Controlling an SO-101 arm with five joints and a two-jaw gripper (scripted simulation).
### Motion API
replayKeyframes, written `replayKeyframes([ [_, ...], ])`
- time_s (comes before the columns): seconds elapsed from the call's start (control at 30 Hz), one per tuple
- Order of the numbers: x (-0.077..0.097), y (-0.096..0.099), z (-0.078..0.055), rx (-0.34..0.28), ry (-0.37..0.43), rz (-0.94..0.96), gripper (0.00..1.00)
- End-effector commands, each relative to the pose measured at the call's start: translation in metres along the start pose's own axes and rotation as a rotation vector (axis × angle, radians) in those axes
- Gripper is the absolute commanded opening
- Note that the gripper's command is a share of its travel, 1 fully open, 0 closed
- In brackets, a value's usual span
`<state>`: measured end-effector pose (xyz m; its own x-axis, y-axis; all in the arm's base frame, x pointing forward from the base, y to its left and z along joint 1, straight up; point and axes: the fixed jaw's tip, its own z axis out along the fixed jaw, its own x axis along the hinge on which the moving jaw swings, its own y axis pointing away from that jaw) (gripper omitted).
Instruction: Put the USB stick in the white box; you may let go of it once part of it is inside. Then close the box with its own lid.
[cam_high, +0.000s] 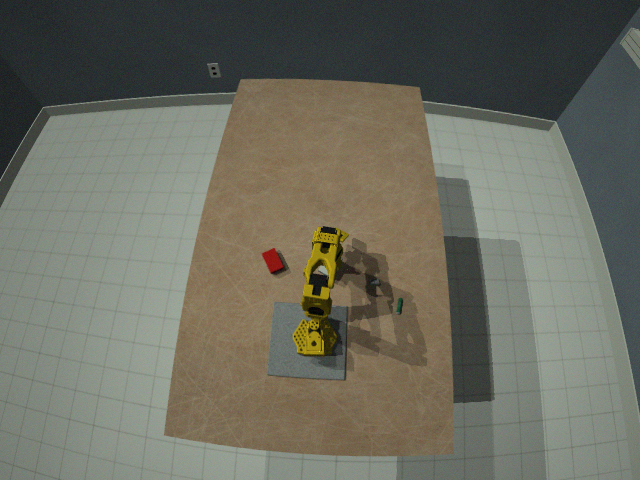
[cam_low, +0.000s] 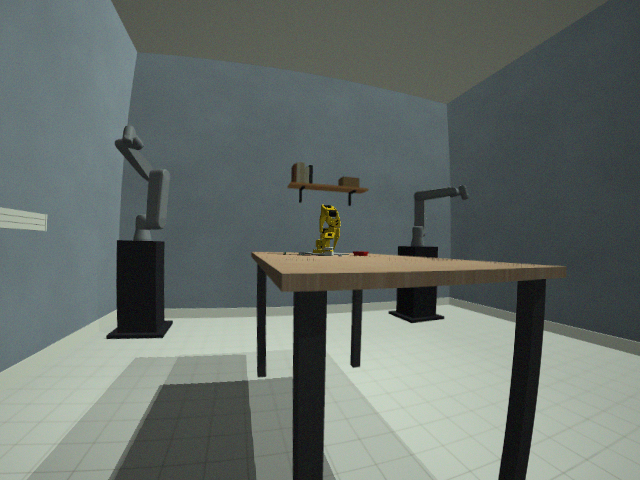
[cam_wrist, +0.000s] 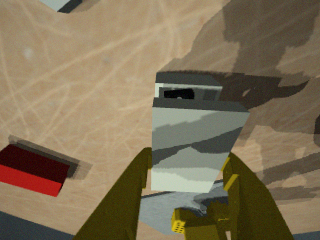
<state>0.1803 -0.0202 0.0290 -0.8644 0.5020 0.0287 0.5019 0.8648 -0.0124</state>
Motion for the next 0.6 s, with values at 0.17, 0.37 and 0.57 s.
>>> replayKeyframes([
  [0.17, -0.0029, 0.0001, -0.0044, -0.009, -0.019, 0.014, 0.22],
  [0.37, -0.0030, 0.0001, -0.0029, -0.009, -0.019, 0.014, 0.22],
  [0.57, -0.0031, 0.0002, -0.0012, -0.009, -0.020, 0.014, 0.22],
])
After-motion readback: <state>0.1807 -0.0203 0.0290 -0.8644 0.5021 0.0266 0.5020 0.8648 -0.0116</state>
